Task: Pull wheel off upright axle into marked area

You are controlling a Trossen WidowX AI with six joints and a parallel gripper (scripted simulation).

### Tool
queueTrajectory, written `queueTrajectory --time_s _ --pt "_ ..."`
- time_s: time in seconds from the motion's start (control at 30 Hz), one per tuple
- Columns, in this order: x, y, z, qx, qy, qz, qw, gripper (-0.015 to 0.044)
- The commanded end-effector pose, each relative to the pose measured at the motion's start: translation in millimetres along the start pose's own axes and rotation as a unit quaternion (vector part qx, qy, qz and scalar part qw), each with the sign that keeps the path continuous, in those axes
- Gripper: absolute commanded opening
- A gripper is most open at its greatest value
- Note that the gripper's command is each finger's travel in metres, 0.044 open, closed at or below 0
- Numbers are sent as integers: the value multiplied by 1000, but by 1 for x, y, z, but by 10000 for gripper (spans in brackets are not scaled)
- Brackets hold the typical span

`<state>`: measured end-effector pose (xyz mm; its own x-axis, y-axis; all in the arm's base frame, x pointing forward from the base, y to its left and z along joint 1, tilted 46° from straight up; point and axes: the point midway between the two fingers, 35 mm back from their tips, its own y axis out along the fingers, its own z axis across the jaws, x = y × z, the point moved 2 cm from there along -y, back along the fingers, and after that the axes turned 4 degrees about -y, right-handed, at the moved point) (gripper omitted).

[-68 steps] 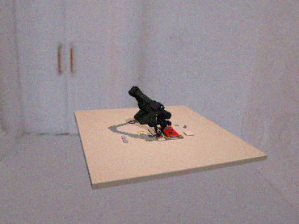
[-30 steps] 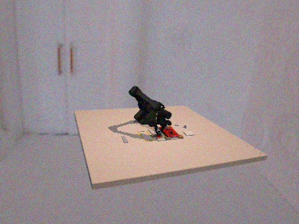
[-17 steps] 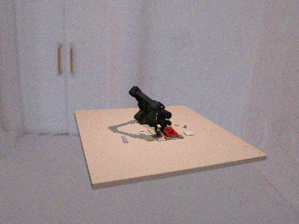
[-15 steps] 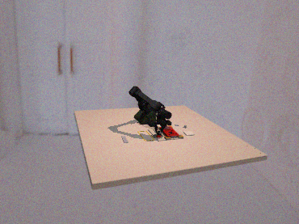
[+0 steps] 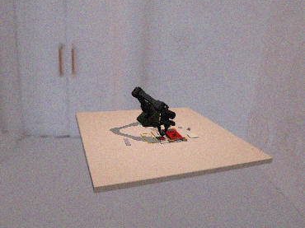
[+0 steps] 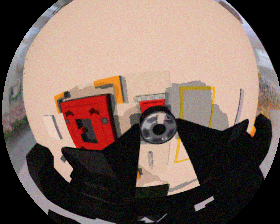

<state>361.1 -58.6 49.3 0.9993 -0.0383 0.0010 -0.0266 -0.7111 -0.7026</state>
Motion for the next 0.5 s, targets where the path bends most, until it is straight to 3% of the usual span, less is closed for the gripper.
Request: queueTrajectory --time_s 0.0,0.47 --pt "1 -3 -1 -1 4 -2 1000 0" --pt "1 -8 -1 -1 3 -2 1000 0"
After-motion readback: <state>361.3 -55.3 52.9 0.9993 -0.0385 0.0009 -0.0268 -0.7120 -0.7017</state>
